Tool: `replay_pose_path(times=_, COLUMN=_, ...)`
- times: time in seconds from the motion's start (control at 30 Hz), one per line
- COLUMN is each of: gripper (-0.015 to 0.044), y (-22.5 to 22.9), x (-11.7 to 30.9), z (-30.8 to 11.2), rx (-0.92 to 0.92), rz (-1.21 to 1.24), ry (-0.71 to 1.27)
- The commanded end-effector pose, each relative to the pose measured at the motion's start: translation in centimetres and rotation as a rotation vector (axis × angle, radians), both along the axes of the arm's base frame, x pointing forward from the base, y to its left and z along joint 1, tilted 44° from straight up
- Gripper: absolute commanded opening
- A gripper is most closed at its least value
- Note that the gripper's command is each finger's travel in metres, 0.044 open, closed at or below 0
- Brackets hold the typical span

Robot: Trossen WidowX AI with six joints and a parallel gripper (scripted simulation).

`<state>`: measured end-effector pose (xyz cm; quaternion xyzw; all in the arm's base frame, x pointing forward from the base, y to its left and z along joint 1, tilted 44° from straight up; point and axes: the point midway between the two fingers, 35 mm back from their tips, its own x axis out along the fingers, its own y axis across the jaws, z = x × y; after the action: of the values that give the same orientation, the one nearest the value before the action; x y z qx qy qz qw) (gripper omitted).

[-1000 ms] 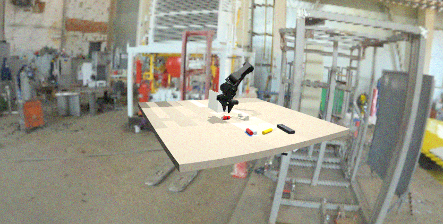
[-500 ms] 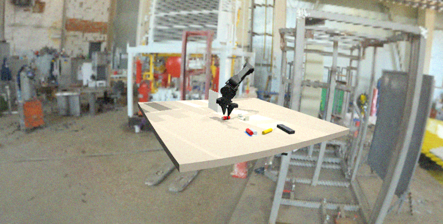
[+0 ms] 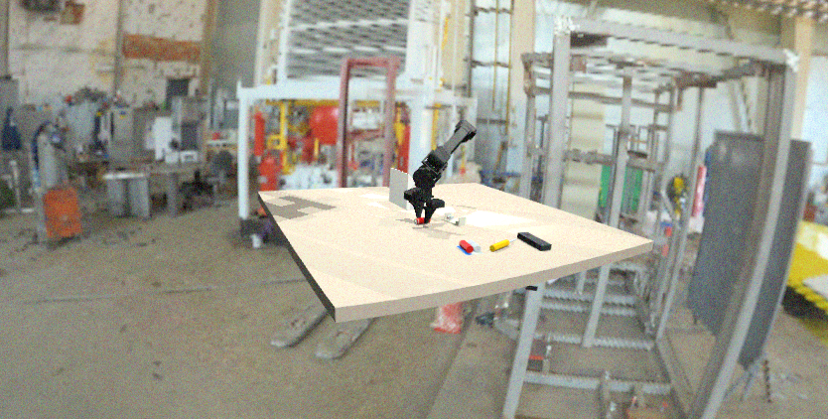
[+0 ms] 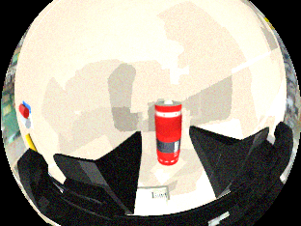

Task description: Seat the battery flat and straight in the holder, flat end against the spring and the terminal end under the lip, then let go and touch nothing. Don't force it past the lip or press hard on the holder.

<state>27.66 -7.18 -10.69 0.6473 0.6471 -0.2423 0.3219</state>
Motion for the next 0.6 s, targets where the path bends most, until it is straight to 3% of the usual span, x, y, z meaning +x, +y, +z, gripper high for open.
replay_pose_path(times=0.0, gripper=0.0189, y=0.4, x=-0.2, z=-0.4, rx=0.009, rz=-0.002, ry=0.008)
replay_pose_path(times=0.1, gripper=0.0111, y=0.4, x=-0.2, z=-0.4, rx=0.009, rz=-0.002, ry=0.008)
replay_pose_path(times=0.23, gripper=0.0084, y=0.4, x=-0.2, z=-0.4, rx=0.009, rz=-0.002, ry=0.008)
replay_pose_path(times=0.43, gripper=0.0080, y=0.3, x=-0.2, z=-0.3, rx=0.008, rz=-0.002, ry=0.008)
replay_pose_path(times=0.57, gripper=0.0080, y=-2.1, x=-0.2, z=2.1, rx=0.006, rz=-0.003, ry=0.009)
